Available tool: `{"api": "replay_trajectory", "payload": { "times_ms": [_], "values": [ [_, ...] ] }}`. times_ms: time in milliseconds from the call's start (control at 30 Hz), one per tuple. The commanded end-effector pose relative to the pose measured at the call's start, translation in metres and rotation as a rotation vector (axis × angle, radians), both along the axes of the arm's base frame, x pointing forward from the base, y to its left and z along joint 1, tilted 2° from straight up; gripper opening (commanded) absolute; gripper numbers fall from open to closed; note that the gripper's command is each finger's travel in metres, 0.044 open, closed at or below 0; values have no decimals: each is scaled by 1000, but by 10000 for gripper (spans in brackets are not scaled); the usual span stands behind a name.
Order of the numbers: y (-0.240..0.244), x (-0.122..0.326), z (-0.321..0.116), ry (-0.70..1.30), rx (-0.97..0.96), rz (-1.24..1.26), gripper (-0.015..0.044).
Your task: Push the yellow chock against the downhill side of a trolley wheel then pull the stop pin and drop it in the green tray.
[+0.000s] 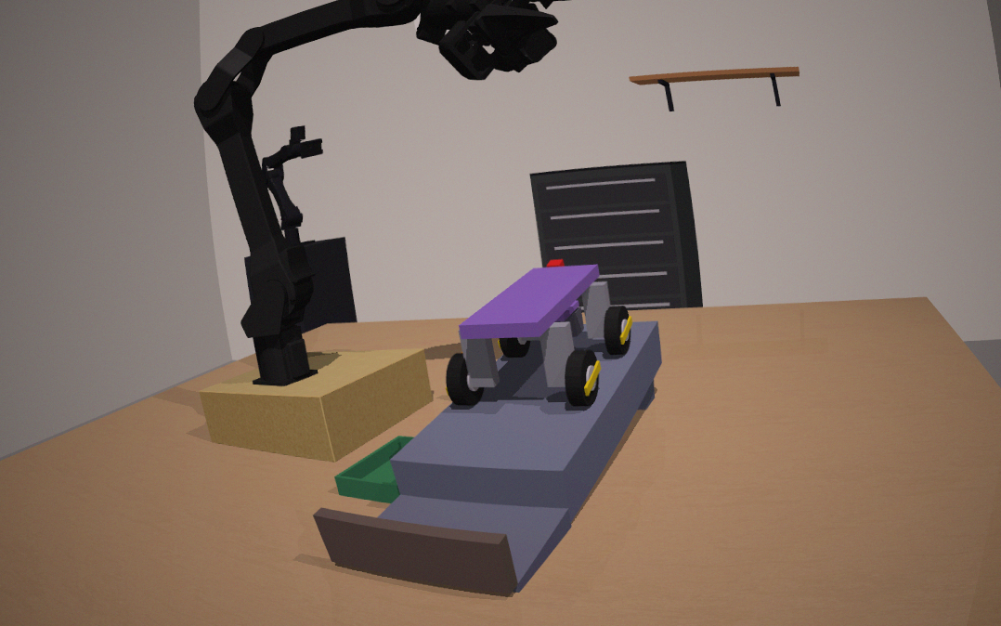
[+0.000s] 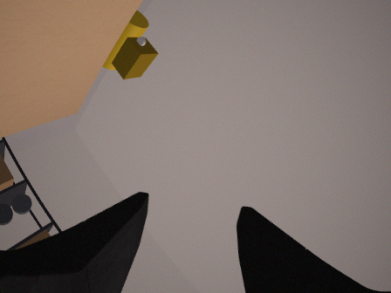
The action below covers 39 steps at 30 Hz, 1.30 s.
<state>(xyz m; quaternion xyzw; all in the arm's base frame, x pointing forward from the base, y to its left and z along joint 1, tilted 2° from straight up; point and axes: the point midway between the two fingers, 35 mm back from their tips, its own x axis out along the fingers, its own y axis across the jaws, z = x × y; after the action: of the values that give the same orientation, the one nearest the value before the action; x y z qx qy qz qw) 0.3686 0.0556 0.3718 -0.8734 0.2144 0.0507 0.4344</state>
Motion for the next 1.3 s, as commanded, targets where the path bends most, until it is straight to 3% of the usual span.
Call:
{"api": "replay_trajectory", "payload": {
  "times_ms": [0, 333, 700, 1267],
  "values": [
    [32, -5, -59, 150, 142, 86, 190],
    [87, -69, -183, 588, 494, 80, 190],
    [100, -189, -273, 1087, 730, -316, 190],
    [102, -195, -298, 1112, 737, -352, 190]
  ]
}}
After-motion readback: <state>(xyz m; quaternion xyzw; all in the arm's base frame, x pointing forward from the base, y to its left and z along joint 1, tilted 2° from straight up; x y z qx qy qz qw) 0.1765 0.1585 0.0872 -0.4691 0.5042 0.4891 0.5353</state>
